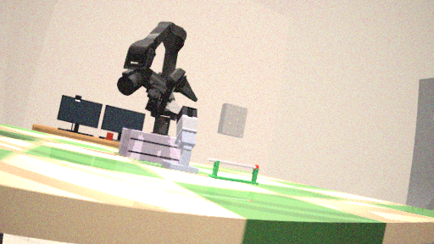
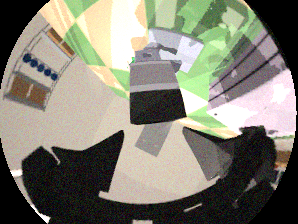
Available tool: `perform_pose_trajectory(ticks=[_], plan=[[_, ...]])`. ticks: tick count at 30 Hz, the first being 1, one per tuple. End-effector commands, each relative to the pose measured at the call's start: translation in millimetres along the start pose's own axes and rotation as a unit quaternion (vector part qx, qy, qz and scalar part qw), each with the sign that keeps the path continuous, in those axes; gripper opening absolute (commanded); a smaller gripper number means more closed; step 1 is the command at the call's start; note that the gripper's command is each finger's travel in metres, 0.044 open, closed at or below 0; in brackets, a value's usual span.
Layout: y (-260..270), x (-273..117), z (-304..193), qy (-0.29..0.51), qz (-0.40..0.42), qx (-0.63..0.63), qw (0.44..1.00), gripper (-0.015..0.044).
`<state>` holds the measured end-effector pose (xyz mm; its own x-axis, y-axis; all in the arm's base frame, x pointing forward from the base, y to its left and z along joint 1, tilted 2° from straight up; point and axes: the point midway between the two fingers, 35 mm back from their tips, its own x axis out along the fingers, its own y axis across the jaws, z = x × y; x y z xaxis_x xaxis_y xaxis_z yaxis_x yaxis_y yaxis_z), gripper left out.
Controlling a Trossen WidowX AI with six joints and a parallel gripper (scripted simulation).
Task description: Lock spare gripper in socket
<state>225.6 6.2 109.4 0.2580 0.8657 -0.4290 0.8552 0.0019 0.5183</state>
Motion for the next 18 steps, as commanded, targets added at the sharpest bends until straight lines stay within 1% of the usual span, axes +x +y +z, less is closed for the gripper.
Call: perform_pose_trajectory(ticks=[1,18], plan=[[-0.3,-4.6,-8.0,-0.001,-0.001,-0.001,1.000,0.0440],[9.9,-15.0,-32.2,0.010,0.000,0.018,1.000,0.0440]])
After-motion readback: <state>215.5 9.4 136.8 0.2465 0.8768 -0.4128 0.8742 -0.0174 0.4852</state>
